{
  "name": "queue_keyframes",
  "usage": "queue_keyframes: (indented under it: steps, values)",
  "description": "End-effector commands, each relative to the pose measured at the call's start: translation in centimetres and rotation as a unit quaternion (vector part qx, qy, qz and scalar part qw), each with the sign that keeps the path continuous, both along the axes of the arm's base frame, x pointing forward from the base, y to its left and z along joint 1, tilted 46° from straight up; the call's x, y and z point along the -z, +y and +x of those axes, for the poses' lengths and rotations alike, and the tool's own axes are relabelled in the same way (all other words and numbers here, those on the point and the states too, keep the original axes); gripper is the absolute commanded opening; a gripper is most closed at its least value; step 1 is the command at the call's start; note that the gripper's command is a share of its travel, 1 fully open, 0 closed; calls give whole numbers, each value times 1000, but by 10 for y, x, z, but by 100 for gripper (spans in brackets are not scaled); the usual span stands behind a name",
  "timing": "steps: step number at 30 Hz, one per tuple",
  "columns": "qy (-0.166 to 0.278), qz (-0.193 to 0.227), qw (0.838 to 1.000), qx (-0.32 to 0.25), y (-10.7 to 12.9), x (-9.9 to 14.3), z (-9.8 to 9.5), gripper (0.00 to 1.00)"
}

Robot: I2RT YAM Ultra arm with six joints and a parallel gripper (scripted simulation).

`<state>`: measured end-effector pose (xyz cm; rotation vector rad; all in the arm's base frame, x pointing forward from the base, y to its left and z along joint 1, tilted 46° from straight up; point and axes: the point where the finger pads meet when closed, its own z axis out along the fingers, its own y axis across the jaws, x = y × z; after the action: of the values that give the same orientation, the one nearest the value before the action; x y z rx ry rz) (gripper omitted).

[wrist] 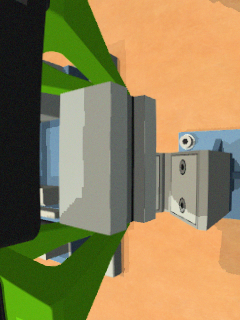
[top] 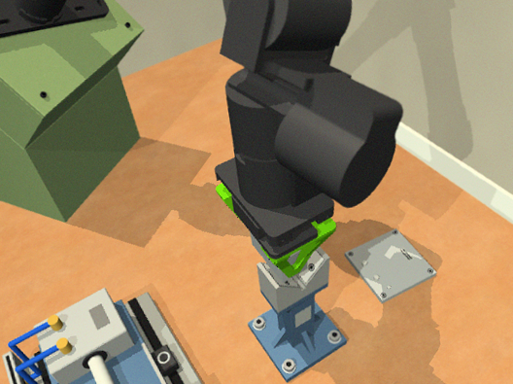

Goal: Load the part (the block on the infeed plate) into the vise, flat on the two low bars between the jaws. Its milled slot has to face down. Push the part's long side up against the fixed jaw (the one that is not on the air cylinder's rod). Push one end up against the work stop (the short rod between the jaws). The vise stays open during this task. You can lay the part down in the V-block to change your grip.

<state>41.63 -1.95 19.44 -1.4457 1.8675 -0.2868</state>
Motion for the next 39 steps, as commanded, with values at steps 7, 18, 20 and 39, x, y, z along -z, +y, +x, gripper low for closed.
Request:
queue_keyframes:
  steps: [7, 18, 20, 39]
  values:
    - [-23, -2, 1000, 0, 2, -23, 0, 0]
    - [-23, -2, 1000, 0, 2, -23, 0, 0]
    - [-23, -2, 1000, 1, 1, -23, 0, 0]
    - [-17, -16, 1000, 13, 1, -22, -2, 0]
